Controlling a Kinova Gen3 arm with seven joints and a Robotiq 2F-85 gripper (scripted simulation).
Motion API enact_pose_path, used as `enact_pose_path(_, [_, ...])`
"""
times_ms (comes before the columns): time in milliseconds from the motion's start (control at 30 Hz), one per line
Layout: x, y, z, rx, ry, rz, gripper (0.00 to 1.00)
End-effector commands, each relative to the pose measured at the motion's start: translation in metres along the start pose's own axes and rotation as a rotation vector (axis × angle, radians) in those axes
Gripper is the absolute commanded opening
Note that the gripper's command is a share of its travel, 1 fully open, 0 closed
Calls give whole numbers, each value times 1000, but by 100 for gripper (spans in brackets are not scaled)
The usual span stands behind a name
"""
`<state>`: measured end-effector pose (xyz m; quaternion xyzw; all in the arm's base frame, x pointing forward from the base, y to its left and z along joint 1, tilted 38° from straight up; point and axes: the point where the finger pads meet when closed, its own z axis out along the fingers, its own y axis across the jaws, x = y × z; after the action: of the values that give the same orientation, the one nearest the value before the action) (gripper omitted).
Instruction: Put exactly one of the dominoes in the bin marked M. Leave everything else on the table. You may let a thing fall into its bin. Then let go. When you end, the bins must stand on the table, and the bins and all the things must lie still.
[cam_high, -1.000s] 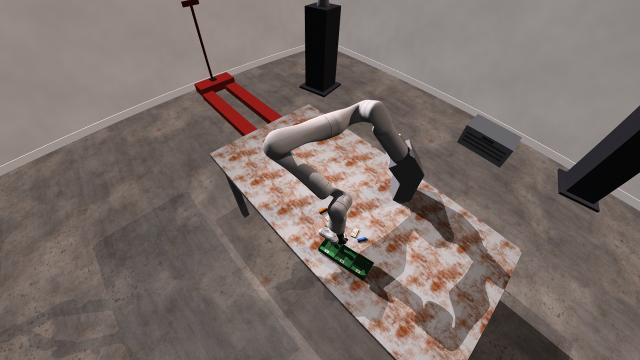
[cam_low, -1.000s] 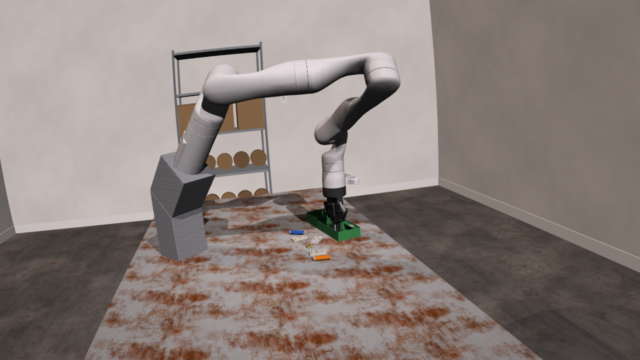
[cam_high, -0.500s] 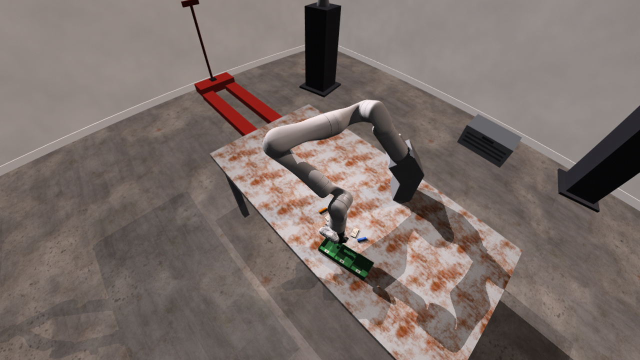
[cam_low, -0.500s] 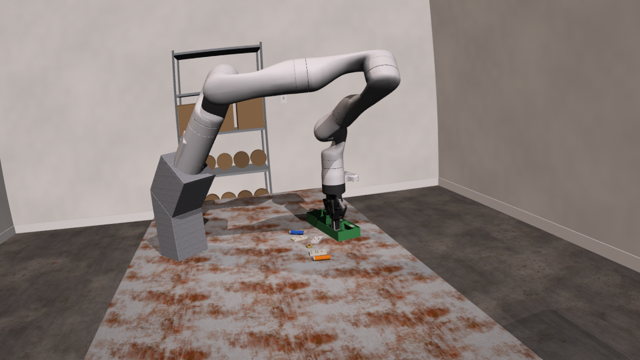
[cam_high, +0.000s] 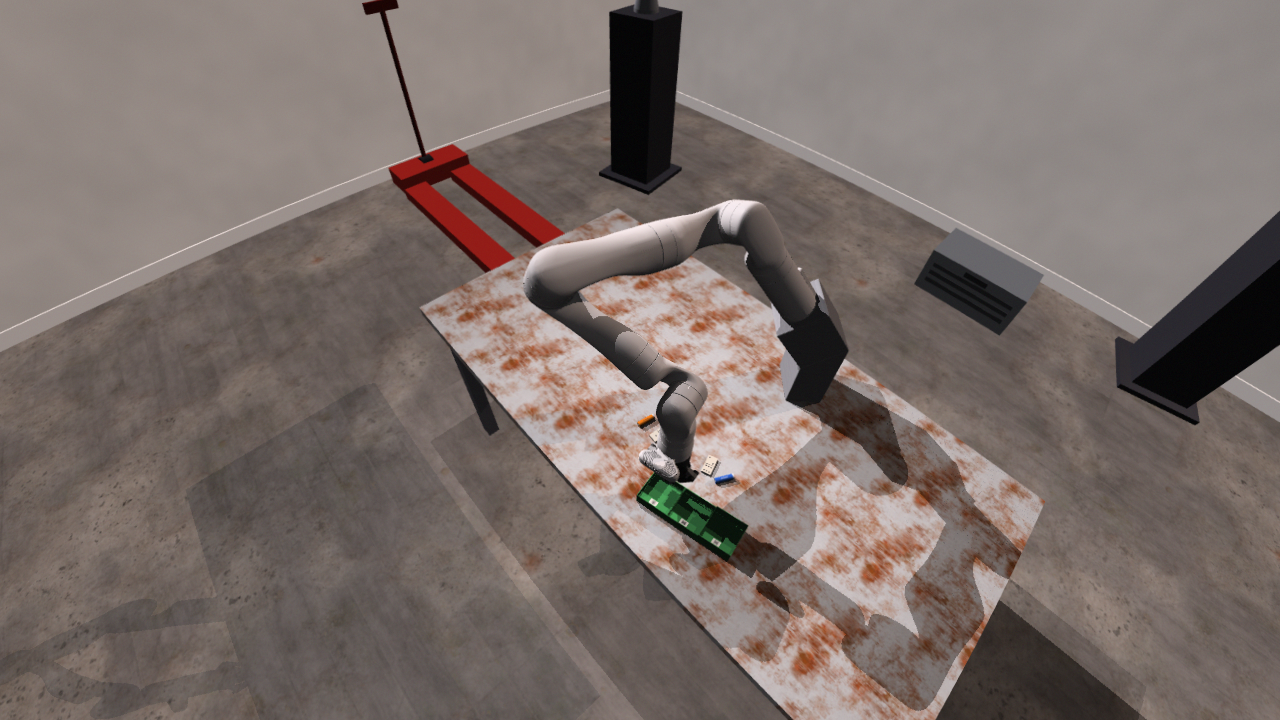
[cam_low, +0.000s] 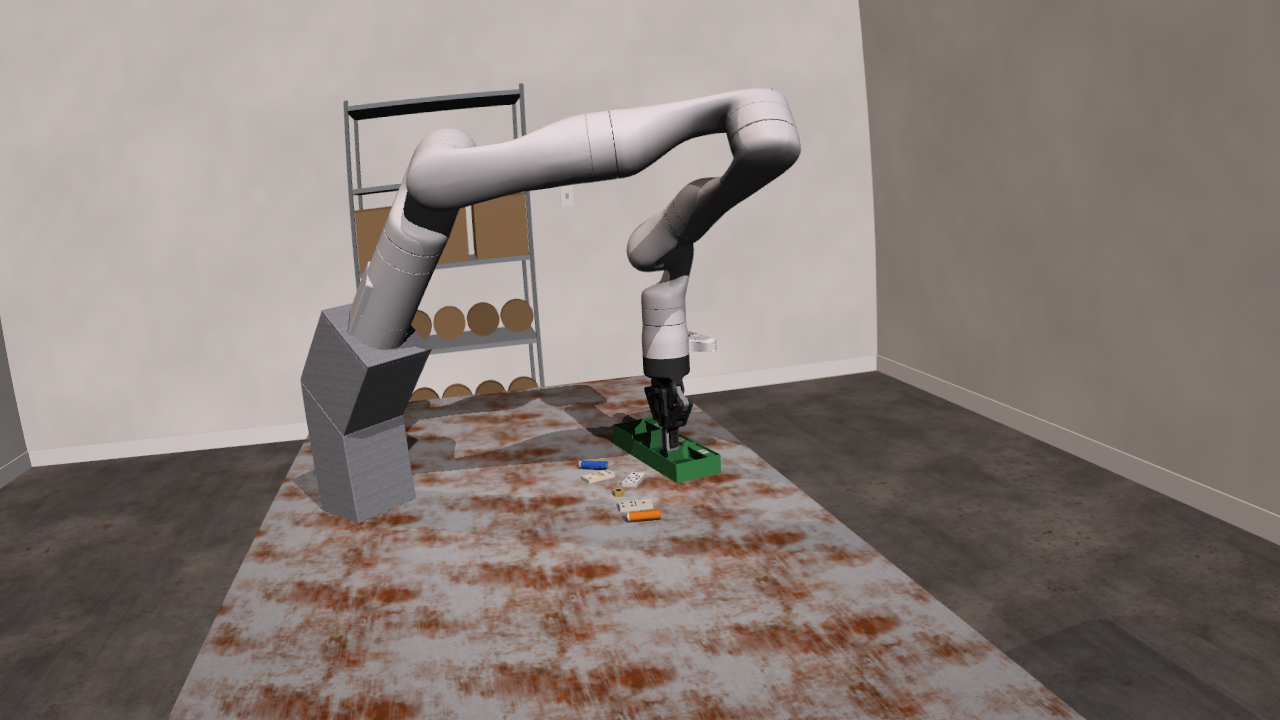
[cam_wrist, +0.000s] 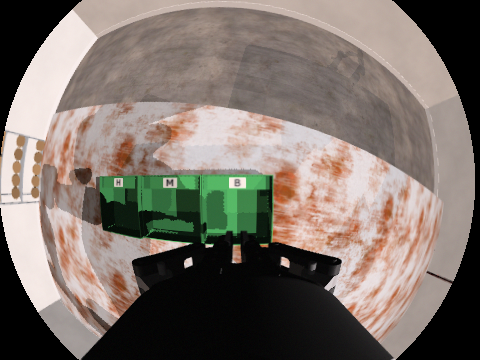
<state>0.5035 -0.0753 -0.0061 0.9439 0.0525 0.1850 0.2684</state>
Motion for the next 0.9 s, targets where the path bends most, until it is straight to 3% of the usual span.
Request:
enact_pose_path(0, [4, 0, -12, 0, 10, -1, 9])
enact_pose_path(100, [4, 0, -24, 0, 10, -1, 9])
enact_pose_path(333, [4, 0, -24, 0, 10, -1, 9])
enact_pose_path(767, [4, -65, -25, 1, 10, -1, 9])
enact_pose_path(867, [4, -70, -25, 1, 10, -1, 9])
